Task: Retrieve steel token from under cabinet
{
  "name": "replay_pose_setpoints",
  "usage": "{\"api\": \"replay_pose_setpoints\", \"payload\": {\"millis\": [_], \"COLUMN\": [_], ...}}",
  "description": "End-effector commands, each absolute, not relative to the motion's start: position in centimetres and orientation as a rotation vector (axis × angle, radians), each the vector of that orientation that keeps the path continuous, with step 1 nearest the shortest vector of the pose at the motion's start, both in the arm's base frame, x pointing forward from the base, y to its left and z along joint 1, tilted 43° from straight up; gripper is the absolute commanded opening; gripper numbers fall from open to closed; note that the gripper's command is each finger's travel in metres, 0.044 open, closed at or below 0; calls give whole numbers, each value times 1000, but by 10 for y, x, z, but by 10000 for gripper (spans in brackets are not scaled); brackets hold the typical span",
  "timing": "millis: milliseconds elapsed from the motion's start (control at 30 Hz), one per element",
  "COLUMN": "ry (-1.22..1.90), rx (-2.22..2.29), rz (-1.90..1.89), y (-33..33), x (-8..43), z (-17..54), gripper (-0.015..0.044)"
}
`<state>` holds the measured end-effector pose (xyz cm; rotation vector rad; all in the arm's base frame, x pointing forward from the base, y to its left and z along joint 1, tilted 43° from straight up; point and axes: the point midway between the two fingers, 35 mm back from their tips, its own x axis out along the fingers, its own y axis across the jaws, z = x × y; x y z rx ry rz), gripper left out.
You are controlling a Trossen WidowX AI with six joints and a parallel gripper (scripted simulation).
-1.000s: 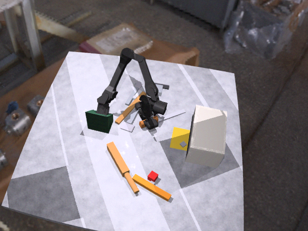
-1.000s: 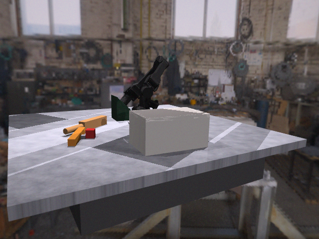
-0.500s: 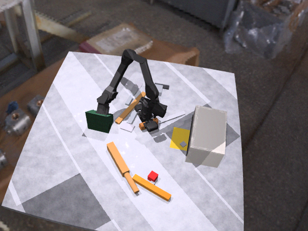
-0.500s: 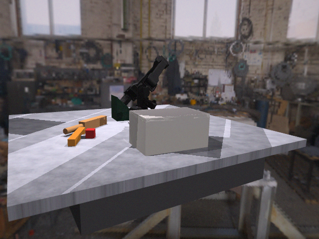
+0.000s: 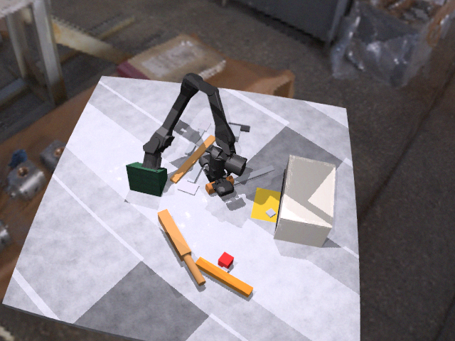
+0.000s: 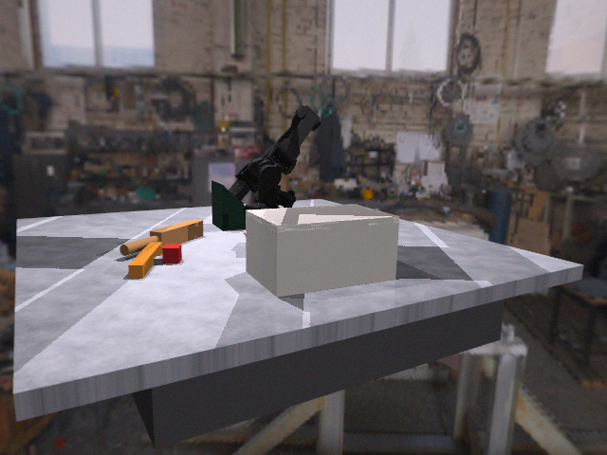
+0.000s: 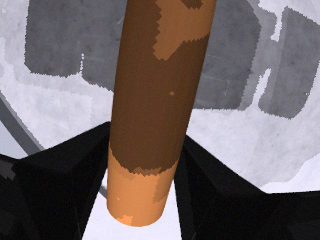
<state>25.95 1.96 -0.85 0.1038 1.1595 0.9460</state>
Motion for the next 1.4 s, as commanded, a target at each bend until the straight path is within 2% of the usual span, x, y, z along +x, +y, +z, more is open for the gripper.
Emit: {"api": "replay_pose_setpoints", "payload": {"millis": [0,1367], "ry": [1140,1141], "rx": [97,94], "rz": [938,936], "y": [13,-23], "x": [264,257], "z": [-9,-43], "gripper": [0,0]}}
